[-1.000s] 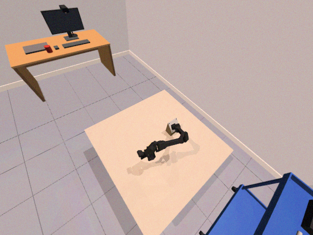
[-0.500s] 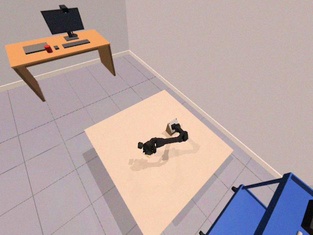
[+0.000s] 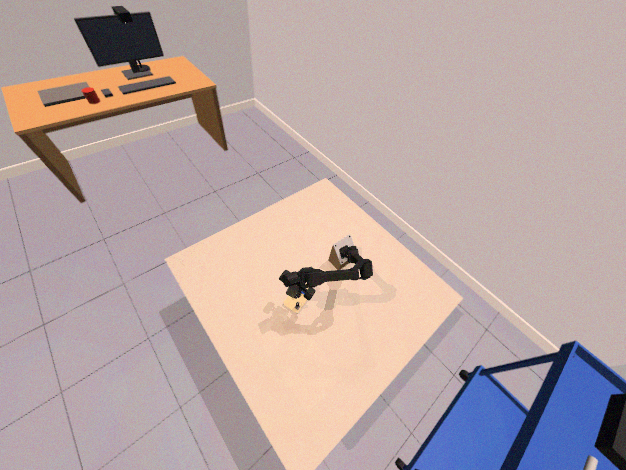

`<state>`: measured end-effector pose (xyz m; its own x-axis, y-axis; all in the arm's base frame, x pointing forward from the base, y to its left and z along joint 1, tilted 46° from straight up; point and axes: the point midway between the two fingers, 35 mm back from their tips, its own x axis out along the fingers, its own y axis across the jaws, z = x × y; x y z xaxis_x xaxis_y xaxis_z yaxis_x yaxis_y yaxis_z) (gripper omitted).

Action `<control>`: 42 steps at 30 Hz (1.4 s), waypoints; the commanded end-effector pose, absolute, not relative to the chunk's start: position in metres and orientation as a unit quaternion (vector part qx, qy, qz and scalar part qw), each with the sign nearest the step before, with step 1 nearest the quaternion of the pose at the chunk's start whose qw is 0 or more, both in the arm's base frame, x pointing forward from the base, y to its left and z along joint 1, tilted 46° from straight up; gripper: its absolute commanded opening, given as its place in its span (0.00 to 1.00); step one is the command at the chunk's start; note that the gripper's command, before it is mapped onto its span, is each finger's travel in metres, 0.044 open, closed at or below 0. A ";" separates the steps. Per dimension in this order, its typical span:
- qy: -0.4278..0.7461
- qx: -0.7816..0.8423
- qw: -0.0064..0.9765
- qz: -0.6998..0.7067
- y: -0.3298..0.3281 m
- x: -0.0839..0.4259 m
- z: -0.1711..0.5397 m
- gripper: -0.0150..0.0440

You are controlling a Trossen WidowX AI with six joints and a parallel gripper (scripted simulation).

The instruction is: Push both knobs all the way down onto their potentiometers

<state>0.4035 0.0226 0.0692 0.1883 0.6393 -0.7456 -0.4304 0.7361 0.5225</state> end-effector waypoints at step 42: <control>0.684 0.290 0.618 0.256 0.048 0.321 0.025 0.25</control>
<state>0.3221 0.0432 0.0291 -0.0667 0.7094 -0.7016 0.0751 0.7047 0.7055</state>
